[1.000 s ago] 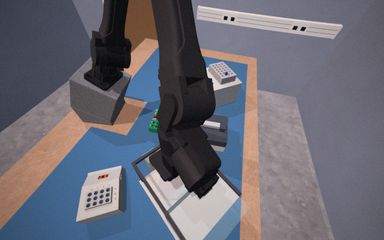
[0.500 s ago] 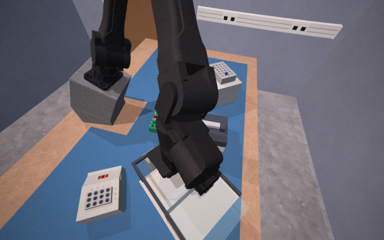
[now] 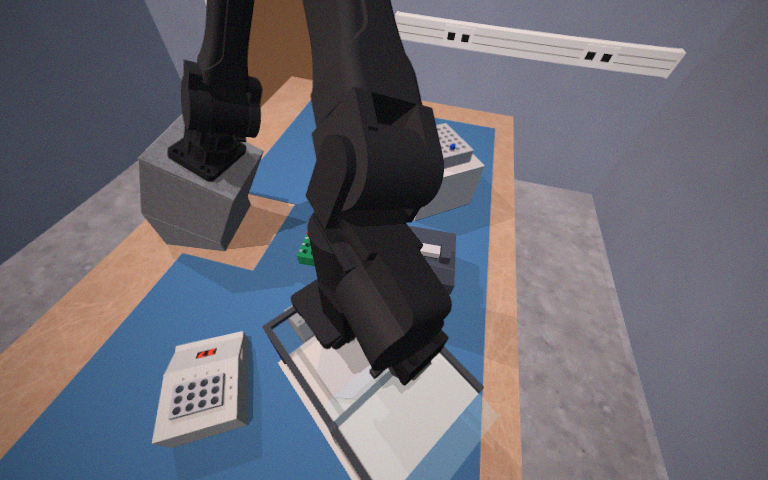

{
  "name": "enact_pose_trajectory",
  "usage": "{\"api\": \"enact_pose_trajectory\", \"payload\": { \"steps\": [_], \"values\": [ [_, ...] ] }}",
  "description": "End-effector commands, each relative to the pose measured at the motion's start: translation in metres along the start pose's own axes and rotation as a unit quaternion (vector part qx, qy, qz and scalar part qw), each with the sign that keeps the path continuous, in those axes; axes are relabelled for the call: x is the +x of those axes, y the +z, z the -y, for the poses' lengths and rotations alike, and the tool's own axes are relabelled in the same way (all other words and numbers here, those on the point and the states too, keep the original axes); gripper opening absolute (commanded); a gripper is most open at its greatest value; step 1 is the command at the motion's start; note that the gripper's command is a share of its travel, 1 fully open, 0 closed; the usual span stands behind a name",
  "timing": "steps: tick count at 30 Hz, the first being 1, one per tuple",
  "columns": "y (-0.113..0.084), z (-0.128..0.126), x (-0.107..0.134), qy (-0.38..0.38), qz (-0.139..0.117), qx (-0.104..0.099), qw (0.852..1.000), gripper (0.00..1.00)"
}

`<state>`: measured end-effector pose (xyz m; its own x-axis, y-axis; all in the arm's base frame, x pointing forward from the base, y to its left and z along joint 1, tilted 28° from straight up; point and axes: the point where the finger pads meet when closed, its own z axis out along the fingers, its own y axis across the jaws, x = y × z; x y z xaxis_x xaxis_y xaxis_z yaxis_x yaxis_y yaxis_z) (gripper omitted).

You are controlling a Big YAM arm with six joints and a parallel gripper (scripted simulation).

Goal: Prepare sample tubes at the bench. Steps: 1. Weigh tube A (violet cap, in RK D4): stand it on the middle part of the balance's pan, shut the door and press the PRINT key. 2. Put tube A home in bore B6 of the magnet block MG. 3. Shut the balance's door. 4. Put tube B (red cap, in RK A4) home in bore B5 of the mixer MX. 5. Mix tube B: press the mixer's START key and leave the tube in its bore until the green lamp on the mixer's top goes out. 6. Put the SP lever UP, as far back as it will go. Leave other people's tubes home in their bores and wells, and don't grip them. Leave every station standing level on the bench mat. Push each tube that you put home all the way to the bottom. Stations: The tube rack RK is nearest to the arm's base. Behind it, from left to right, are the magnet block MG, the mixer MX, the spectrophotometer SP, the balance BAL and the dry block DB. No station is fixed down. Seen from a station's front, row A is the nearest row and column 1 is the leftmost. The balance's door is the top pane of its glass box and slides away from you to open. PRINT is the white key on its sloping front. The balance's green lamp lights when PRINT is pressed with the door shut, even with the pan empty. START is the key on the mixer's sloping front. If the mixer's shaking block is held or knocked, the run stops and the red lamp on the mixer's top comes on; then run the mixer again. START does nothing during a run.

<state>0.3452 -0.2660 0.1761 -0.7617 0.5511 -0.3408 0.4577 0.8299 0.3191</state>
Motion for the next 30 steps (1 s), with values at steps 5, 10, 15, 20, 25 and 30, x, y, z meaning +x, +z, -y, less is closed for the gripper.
{"api": "enact_pose_trajectory", "payload": {
  "steps": [5, 10, 15, 20, 25, 30],
  "values": [
    [-0.039, 0.002, -0.024, -0.013, 0.029, 0.007, 0.999, 0.09],
    [-0.045, 0.002, -0.024, -0.014, 0.030, 0.007, 0.999, 0.09],
    [-0.056, 0.001, -0.024, -0.015, 0.033, 0.008, 0.999, 0.09],
    [-0.061, 0.002, -0.023, -0.013, 0.029, 0.007, 0.999, 0.09],
    [-0.070, 0.000, -0.023, -0.015, 0.033, 0.009, 0.999, 0.09],
    [-0.061, 0.004, -0.022, -0.012, 0.022, 0.006, 1.000, 0.09]
  ]
}}
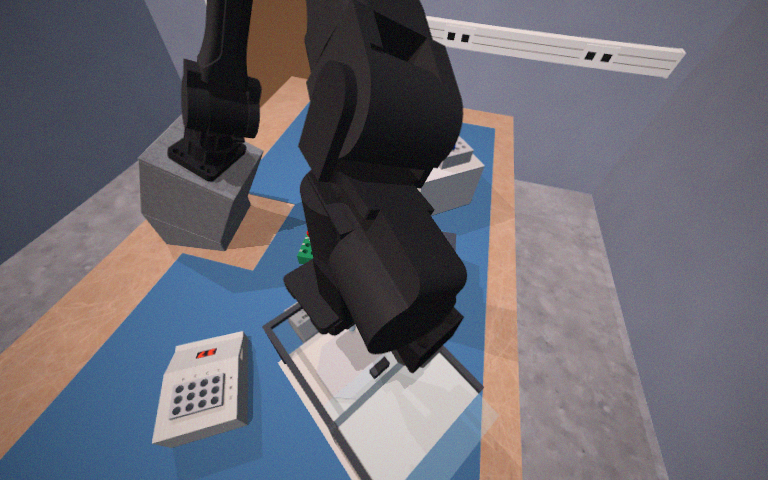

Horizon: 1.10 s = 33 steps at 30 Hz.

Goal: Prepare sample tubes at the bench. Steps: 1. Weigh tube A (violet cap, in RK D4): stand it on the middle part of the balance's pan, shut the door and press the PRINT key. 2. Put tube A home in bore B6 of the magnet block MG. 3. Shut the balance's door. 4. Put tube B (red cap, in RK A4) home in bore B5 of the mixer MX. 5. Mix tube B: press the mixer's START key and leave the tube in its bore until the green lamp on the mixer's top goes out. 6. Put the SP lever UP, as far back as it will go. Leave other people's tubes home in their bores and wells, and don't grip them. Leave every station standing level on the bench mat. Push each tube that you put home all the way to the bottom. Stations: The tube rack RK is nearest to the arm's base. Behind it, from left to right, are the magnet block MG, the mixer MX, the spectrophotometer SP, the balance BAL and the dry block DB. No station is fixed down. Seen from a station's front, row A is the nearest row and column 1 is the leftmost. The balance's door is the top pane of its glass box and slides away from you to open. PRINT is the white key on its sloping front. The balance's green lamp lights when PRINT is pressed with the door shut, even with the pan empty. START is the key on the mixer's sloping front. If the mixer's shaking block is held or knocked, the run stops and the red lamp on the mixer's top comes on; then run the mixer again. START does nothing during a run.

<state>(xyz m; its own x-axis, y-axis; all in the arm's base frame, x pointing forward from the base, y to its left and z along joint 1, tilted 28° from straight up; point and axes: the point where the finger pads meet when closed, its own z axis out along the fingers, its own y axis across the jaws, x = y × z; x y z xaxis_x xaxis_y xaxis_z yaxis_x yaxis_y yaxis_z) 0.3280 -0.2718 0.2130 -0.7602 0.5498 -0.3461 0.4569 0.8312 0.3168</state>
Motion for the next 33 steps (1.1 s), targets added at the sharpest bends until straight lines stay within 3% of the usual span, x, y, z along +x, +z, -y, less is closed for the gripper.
{"api": "enact_pose_trajectory", "payload": {
  "steps": [1, 3, 5, 7, 12, 13, 14, 18, 19, 21, 23, 24, 25, 29, 30, 32, 33],
  "values": [
    [-0.020, 0.003, -0.020, -0.011, 0.019, 0.005, 1.000, 0.09],
    [-0.020, 0.003, -0.020, -0.011, 0.019, 0.005, 1.000, 0.09],
    [-0.018, 0.024, -0.029, -0.009, 0.027, 0.035, 0.999, 0.09],
    [-0.020, 0.039, -0.030, -0.007, 0.021, 0.032, 0.999, 0.09],
    [-0.021, 0.040, -0.042, -0.040, 0.027, 0.028, 0.998, 0.09],
    [-0.026, 0.038, -0.054, -0.049, 0.051, 0.027, 0.997, 0.09],
    [-0.026, 0.044, -0.061, -0.046, 0.057, 0.026, 0.997, 0.09],
    [-0.032, 0.048, -0.073, -0.039, 0.047, 0.023, 0.998, 0.09],
    [-0.033, 0.059, -0.081, -0.022, 0.064, 0.040, 0.997, 0.09],
    [-0.033, 0.072, -0.086, -0.013, 0.070, 0.048, 0.996, 0.09],
    [-0.024, 0.045, -0.101, -0.064, 0.082, 0.047, 0.993, 0.09],
    [-0.037, 0.033, -0.109, -0.086, 0.103, 0.054, 0.990, 0.09],
    [-0.021, 0.033, -0.113, -0.069, 0.090, 0.048, 0.992, 0.09],
    [-0.019, 0.027, -0.117, -0.069, 0.090, 0.048, 0.992, 0.09],
    [-0.031, 0.015, -0.124, -0.088, 0.110, 0.053, 0.989, 0.09],
    [-0.036, -0.001, -0.135, -0.127, 0.132, 0.058, 0.981, 0.09],
    [-0.017, 0.000, -0.139, -0.110, 0.117, 0.053, 0.986, 0.09]
  ]
}}
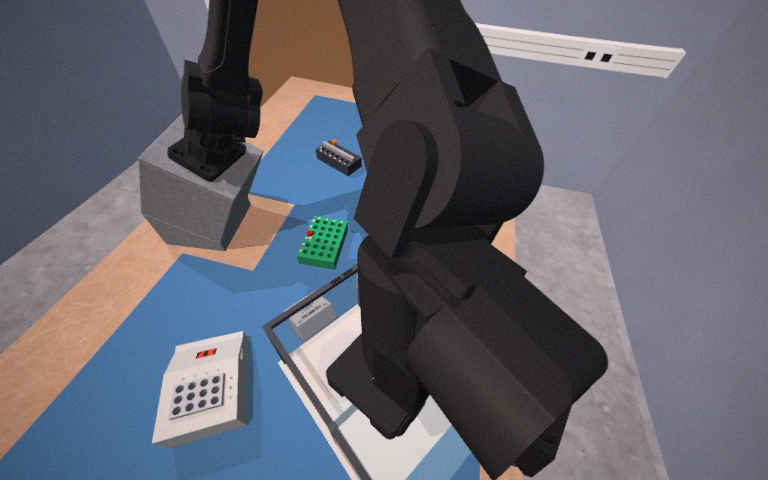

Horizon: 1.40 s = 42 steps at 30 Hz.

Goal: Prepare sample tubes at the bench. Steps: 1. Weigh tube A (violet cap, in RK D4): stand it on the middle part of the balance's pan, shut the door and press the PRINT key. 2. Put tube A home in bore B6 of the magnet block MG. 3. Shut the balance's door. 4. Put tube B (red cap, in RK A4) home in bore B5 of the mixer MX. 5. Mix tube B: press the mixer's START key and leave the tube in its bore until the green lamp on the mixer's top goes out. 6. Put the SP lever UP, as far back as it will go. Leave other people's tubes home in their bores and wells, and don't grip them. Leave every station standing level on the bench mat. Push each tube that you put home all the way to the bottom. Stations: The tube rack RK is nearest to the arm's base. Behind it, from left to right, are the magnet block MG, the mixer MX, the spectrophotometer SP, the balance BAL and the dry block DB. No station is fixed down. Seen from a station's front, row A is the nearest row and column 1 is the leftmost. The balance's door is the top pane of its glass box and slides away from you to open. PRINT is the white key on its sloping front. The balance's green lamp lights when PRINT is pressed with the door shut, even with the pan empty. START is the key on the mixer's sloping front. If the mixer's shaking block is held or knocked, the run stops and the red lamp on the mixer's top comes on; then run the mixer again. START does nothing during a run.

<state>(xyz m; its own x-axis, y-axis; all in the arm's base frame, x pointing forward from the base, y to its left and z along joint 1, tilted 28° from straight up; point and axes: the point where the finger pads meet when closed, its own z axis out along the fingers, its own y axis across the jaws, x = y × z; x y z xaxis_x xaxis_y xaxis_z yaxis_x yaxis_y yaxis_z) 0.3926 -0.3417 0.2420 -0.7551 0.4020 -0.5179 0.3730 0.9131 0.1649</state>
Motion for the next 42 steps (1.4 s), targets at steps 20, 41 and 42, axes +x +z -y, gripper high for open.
{"api": "enact_pose_trajectory", "payload": {
  "steps": [20, 41, 42],
  "values": [
    [0.004, -0.128, -0.113, -0.127, 0.113, -0.005, 0.985, 0.09],
    [0.026, -0.258, -0.080, -0.208, 0.112, -0.043, 0.971, 0.09],
    [0.025, -0.267, -0.077, -0.223, 0.114, -0.050, 0.967, 0.09]
  ]
}}
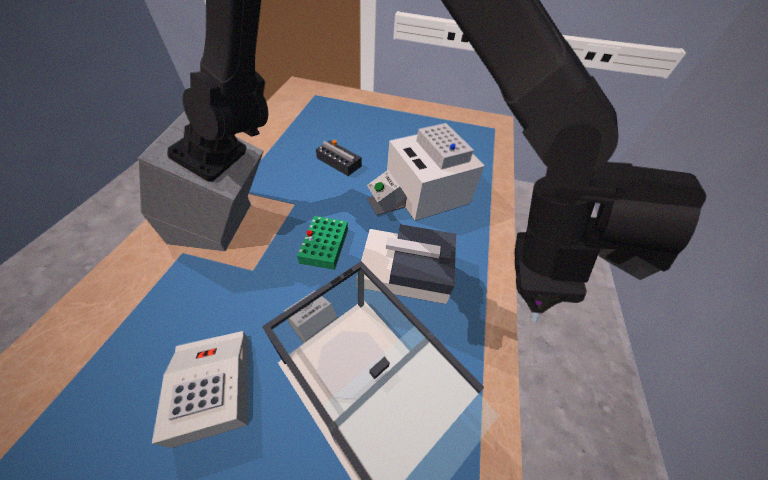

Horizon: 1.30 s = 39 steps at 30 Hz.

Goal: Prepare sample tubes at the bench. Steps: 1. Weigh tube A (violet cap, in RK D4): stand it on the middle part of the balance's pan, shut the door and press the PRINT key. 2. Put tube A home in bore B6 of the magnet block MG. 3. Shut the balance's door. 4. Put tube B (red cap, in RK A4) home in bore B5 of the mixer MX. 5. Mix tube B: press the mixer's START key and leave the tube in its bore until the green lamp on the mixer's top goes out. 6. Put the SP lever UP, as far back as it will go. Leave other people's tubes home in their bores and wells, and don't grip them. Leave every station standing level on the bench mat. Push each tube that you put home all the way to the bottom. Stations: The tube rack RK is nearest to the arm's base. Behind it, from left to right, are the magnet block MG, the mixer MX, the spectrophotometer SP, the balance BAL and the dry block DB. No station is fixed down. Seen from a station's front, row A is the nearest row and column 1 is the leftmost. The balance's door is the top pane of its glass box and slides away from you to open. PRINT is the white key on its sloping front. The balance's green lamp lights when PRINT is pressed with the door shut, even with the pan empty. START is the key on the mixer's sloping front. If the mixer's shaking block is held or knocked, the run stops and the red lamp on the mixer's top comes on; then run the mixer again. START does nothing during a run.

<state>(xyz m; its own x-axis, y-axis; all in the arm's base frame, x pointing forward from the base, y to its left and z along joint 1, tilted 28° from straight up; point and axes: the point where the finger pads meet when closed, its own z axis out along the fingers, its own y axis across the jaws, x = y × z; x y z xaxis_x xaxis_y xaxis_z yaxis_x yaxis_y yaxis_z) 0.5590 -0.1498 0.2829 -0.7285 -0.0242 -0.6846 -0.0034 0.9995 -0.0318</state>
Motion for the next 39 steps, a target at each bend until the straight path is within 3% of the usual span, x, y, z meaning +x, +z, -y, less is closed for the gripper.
{"api": "enact_pose_trajectory", "payload": {
  "steps": [1, 5, 7, 11, 13, 15, 18, 22, 23, 27, 29, 33, 35, 37, 39],
  "values": [
    [-0.011, -0.027, -0.020, -0.035, 0.033, -0.012, 0.999, 0.09],
    [-0.009, -0.042, -0.023, -0.023, 0.032, -0.010, 0.999, 0.09],
    [-0.002, -0.059, -0.023, -0.061, 0.035, -0.027, 0.997, 0.09],
    [0.004, -0.091, -0.025, -0.048, 0.032, -0.026, 0.998, 0.09],
    [-0.001, -0.094, -0.030, -0.049, 0.039, -0.025, 0.998, 0.09],
    [-0.001, -0.112, -0.030, -0.086, 0.046, -0.041, 0.994, 0.09],
    [0.008, -0.136, -0.028, -0.074, 0.038, -0.041, 0.996, 0.09],
    [0.001, -0.146, -0.030, -0.088, 0.049, -0.050, 0.994, 0.09],
    [0.004, -0.155, -0.029, -0.110, 0.051, -0.057, 0.991, 0.09],
    [0.003, -0.181, -0.032, -0.098, 0.052, -0.055, 0.992, 0.09],
    [-0.001, -0.198, -0.030, -0.134, 0.063, -0.072, 0.986, 0.09],
    [0.007, -0.225, -0.028, -0.123, 0.056, -0.071, 0.988, 0.09],
    [-0.004, -0.241, -0.027, -0.157, 0.072, -0.088, 0.981, 0.09],
    [0.004, -0.257, -0.020, -0.146, 0.062, -0.087, 0.983, 0.09],
    [0.004, -0.257, -0.020, -0.146, 0.062, -0.087, 0.983, 0.09]
  ]
}}
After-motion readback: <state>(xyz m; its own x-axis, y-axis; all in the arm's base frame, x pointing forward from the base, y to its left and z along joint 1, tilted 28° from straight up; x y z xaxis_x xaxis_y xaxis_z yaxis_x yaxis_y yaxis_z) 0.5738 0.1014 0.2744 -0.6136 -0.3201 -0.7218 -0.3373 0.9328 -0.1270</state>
